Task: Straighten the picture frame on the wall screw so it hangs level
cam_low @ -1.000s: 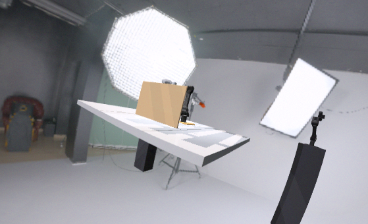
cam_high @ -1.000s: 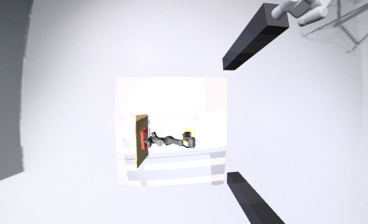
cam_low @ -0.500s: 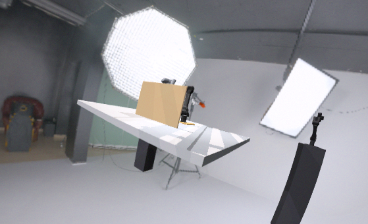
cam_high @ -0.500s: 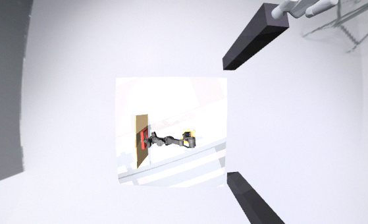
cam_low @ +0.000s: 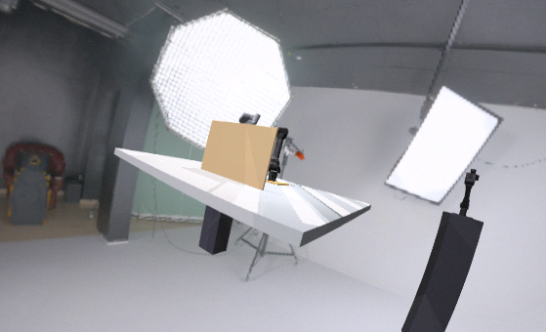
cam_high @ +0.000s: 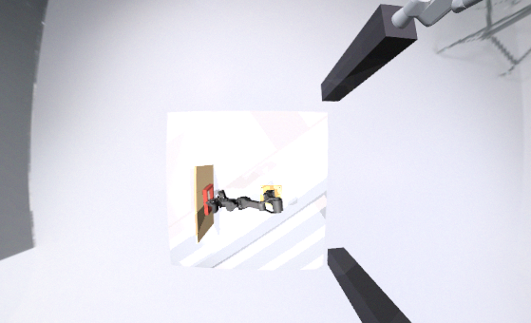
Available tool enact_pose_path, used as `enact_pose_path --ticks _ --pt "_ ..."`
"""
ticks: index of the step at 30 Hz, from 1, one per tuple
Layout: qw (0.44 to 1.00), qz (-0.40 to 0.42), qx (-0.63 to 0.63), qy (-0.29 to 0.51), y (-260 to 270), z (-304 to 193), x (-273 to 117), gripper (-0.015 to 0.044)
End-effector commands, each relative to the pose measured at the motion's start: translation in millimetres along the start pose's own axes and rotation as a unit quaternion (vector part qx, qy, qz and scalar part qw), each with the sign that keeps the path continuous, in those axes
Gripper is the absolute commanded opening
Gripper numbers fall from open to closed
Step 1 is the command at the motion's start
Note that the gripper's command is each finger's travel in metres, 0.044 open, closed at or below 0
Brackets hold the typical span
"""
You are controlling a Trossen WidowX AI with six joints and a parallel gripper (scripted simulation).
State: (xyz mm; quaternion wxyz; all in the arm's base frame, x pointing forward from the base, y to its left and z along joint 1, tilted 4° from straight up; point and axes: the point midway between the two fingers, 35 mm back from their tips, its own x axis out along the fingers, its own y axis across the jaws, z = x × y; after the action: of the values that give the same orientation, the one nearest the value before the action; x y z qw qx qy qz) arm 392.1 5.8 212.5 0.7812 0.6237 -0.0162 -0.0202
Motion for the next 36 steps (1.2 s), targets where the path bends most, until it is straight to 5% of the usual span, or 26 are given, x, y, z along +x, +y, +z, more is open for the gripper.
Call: enact_pose_path --ticks 1,36 --pt "1.000 0.010 0.004 0.000 8.5 0.1 0.1 0.0000" --pt "1.000 0.010 0.004 0.000 11.9 0.2 0.0 0.0000"
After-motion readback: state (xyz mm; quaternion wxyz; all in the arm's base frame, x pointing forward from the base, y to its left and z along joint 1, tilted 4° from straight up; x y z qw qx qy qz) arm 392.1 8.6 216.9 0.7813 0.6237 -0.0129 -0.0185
